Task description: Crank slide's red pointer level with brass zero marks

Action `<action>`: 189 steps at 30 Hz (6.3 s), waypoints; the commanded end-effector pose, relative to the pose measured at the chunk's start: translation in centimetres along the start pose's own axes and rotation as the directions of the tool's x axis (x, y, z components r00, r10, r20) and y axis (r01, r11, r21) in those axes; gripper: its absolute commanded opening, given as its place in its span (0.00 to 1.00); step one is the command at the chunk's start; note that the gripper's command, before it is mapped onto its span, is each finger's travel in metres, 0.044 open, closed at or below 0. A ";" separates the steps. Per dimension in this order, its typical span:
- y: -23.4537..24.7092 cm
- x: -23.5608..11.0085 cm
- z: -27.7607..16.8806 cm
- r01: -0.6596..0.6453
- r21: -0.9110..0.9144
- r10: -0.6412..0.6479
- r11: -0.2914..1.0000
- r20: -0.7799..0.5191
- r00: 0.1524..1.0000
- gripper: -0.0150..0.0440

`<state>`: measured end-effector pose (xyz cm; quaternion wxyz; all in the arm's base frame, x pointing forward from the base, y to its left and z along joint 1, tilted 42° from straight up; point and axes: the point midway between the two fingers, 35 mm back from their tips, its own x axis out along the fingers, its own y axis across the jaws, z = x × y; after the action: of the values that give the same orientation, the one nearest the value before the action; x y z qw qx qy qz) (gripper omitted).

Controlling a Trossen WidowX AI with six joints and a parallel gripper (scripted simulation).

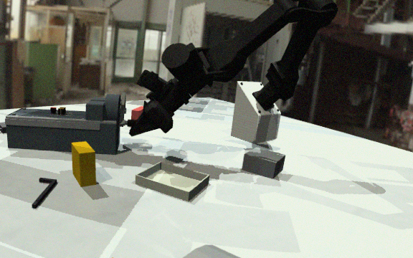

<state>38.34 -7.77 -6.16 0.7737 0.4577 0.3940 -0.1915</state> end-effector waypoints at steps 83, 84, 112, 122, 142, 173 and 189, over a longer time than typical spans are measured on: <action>-2.2 -3.9 3.8 -0.016 -0.002 0.016 1.000 0.008 1.000 0.25; -2.3 -3.9 3.8 -0.016 -0.002 0.016 1.000 0.008 1.000 0.25; -2.8 -3.7 3.7 -0.016 -0.002 0.016 1.000 0.008 1.000 0.25; -2.9 -3.7 3.7 -0.016 -0.002 0.016 1.000 0.008 1.000 0.25; -3.1 -3.6 3.6 -0.016 -0.002 0.016 1.000 0.008 1.000 0.25; -3.4 -3.5 3.6 -0.016 -0.002 0.016 1.000 0.008 1.000 0.25; -3.5 -3.5 3.5 -0.016 -0.002 0.016 1.000 0.008 1.000 0.25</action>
<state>36.00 -12.41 -3.85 0.7812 0.4602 0.3836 -0.1757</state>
